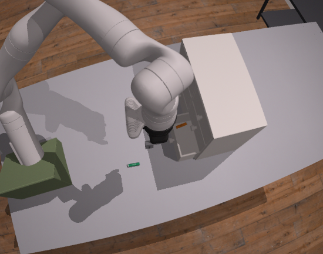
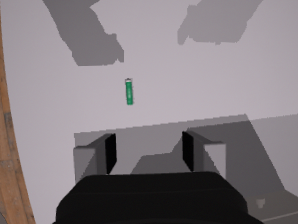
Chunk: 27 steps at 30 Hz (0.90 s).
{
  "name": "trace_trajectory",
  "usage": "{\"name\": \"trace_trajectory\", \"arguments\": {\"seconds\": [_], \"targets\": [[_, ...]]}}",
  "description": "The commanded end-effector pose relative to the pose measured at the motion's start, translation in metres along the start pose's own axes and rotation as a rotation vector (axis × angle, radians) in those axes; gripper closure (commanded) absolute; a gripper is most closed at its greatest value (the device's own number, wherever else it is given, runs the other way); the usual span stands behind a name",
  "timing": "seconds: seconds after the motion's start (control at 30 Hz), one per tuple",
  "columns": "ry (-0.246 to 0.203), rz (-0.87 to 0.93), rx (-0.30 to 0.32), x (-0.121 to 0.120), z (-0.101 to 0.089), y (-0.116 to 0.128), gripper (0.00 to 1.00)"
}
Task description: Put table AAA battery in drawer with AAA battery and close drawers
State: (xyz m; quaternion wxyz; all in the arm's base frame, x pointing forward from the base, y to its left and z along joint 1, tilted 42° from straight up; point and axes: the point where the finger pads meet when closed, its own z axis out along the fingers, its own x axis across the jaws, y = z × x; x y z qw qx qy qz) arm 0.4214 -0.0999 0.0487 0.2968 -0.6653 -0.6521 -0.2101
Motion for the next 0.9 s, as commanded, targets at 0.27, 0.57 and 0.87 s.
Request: {"name": "trace_trajectory", "arguments": {"seconds": [0.27,0.57,0.87], "targets": [[-0.006,-0.051,-0.003,0.0001,-0.0046,-0.0019,0.00],[-0.007,-0.070,-0.002,0.0001,-0.0054,-0.0028,0.00],[-0.008,-0.078,-0.002,0.0001,-0.0058,-0.0032,0.00]]}}
